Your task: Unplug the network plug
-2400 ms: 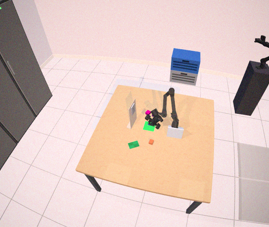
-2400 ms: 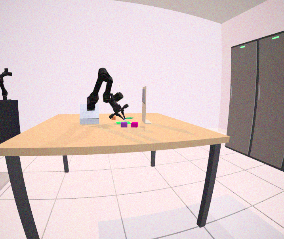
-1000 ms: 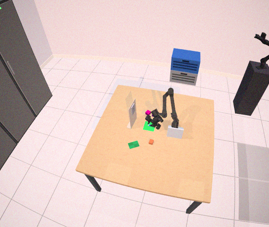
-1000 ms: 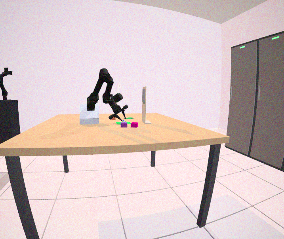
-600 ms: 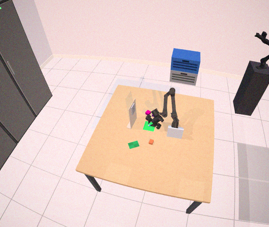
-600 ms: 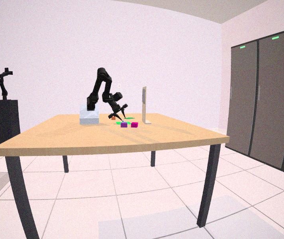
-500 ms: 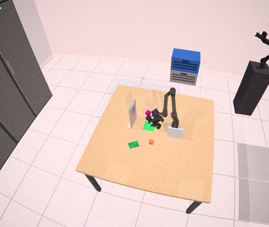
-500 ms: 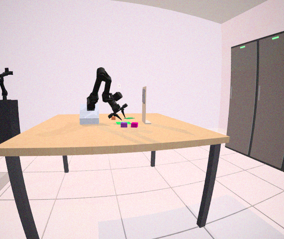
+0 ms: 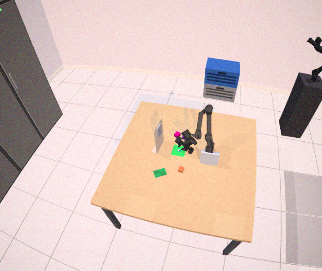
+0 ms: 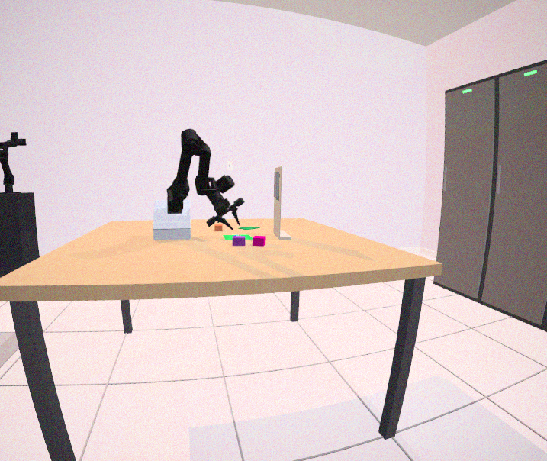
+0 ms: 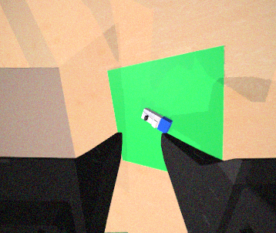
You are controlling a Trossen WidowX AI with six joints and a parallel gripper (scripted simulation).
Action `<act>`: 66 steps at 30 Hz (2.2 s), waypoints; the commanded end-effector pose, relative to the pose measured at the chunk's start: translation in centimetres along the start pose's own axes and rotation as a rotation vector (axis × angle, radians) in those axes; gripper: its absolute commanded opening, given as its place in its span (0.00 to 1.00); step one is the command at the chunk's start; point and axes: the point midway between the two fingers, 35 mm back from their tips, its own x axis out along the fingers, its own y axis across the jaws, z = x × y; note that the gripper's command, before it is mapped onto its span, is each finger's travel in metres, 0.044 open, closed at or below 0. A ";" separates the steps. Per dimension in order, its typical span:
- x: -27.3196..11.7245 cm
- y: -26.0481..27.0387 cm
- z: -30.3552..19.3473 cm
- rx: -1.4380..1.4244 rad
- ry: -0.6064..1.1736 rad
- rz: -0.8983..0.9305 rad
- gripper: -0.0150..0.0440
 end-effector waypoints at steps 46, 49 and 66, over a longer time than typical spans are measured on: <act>-2.9 2.1 -0.9 0.008 0.014 -0.021 0.52; -3.1 2.2 -0.9 0.008 0.014 -0.021 0.52; -4.4 3.0 -0.9 0.007 0.011 -0.019 0.52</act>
